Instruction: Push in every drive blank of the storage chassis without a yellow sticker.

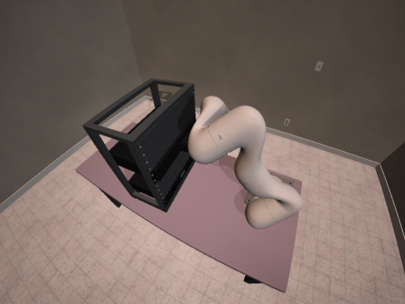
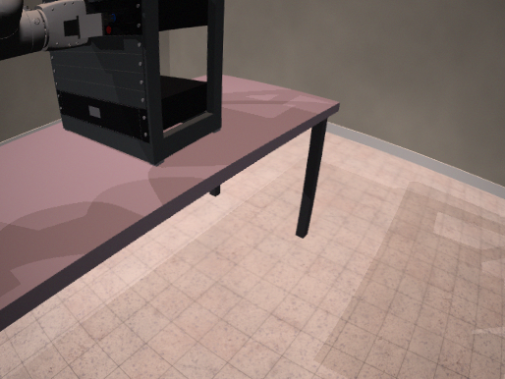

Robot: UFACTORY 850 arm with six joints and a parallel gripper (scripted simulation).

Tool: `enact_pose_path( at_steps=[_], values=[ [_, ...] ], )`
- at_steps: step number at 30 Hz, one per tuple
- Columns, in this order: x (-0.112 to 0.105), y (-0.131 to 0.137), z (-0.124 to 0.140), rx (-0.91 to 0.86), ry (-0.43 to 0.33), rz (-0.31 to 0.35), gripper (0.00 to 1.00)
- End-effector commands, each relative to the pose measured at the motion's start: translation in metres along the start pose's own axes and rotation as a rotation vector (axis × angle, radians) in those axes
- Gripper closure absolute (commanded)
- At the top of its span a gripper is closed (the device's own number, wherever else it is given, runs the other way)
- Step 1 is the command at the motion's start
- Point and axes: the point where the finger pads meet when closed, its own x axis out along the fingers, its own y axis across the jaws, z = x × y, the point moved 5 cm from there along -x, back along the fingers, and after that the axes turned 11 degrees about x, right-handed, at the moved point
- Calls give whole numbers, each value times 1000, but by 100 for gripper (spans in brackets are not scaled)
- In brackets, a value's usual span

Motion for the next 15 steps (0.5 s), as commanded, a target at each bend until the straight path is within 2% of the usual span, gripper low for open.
enact_pose_path(
  at_steps=[1,15],
  values=[
    [0,-1,0,-1,-1,-1,100],
    [3,-1,0,-1,-1,-1,100]
  ],
)
